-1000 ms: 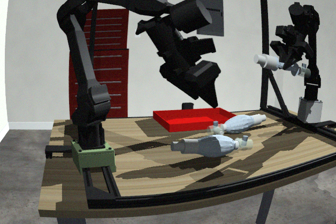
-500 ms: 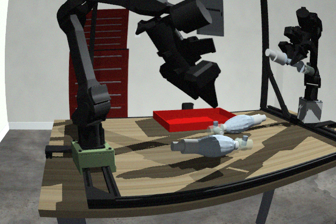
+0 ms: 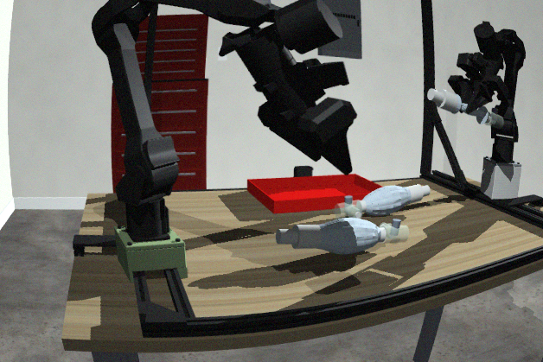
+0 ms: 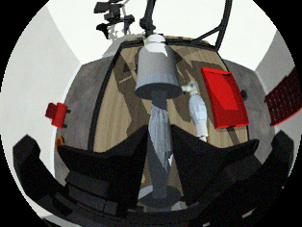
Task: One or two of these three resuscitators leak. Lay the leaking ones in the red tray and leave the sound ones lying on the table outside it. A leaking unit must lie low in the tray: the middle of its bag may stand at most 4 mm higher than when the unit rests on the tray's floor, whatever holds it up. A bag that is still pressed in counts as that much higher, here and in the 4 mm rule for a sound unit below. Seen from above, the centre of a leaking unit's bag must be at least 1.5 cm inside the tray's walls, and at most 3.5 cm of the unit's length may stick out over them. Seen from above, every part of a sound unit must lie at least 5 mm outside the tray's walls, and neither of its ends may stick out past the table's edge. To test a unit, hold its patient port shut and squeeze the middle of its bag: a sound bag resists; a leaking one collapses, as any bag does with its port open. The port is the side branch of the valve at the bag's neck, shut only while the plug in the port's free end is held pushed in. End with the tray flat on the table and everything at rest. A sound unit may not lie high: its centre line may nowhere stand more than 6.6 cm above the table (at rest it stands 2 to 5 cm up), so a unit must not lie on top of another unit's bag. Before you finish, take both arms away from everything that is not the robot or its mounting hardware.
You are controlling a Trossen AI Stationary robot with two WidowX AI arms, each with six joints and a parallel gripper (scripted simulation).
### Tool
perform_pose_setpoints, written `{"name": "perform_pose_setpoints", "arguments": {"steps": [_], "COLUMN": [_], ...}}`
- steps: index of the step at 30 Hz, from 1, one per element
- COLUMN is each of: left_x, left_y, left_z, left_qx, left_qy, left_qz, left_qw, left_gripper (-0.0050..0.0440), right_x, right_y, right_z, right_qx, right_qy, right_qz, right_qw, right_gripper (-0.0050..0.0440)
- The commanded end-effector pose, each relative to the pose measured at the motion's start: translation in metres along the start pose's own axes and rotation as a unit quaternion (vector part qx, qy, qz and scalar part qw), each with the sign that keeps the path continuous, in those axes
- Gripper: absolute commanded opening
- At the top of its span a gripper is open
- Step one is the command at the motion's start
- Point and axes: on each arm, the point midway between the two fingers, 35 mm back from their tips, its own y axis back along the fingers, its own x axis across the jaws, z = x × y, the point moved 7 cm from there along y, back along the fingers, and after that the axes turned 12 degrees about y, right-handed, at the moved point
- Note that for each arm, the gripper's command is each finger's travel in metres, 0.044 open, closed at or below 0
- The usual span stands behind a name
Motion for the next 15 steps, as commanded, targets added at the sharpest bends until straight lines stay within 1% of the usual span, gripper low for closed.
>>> {"name": "perform_pose_setpoints", "arguments": {"steps": [1,5,11,12,15], "left_x": [-0.018,-0.045,-0.045,-0.046,-0.068], "left_y": [-0.018,-0.044,-0.044,-0.046,-0.064], "left_z": [0.039,0.069,0.069,0.065,0.081], "left_qx": [0.012,0.031,0.031,0.04,0.05], "left_qy": [0.005,0.011,0.011,0.008,0.011], "left_qz": [-0.01,-0.017,-0.017,-0.021,-0.023], "left_qw": [1.0,0.999,0.999,0.999,0.998], "left_gripper": [0.0,0.0,0.0,0.0,0.0], "right_x": [0.0,0.0,0.0,0.0,0.0], "right_y": [0.0,0.0,0.0,0.0,0.0], "right_z": [0.0,0.0,0.0,0.0,0.0], "right_qx": [0.0,0.0,0.0,-0.001,-0.001], "right_qy": [0.0,0.0,0.0,0.001,0.001], "right_qz": [0.0,0.0,0.0,-0.001,-0.001], "right_qw": [1.0,1.0,1.0,1.0,1.0], "right_gripper": [0.044,0.044,0.044,0.044,0.044]}}
